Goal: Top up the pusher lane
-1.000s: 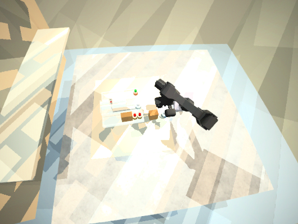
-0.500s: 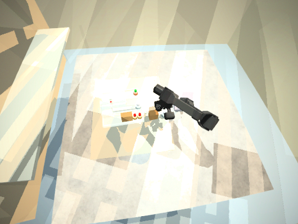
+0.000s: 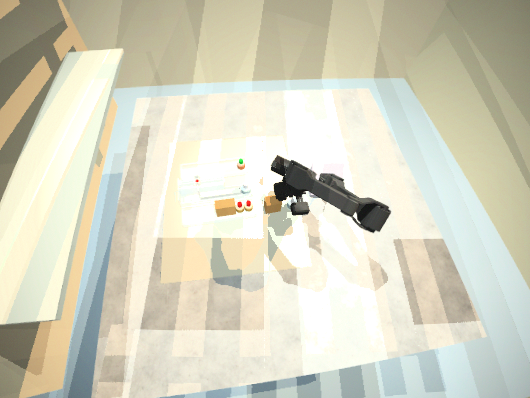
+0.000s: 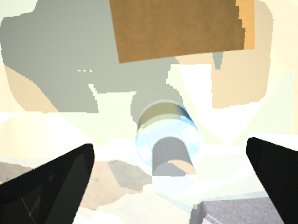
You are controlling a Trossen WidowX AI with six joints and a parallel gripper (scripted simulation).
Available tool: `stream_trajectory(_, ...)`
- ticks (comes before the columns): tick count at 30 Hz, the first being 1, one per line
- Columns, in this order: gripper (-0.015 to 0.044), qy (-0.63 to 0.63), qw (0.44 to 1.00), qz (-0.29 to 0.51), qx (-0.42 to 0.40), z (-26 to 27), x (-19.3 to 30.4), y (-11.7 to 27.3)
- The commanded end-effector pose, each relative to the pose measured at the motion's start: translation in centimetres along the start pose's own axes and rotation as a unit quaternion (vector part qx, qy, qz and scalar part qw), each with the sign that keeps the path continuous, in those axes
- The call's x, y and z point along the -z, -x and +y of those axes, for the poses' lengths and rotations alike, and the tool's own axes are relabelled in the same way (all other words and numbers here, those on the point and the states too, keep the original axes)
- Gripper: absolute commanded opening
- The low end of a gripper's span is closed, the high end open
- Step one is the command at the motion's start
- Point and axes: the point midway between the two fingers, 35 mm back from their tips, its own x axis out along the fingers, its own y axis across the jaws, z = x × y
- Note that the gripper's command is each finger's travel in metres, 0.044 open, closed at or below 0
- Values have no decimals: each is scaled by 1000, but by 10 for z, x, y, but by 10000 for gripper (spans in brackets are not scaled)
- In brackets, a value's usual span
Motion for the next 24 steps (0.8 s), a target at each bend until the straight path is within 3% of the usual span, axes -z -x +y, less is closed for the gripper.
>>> stream_trajectory(1, 440, -3, 1000, 0, -3, 1, 1, -8)
stream_trajectory(6, 440, -2, 1000, 0, -4, 1, 1, -13)
stream_trajectory(16, 177, -2, 1000, 0, -4, 1, 1, -13)
stream_trajectory(24, 105, -2, 1000, 0, -4, 1, 1, -13)
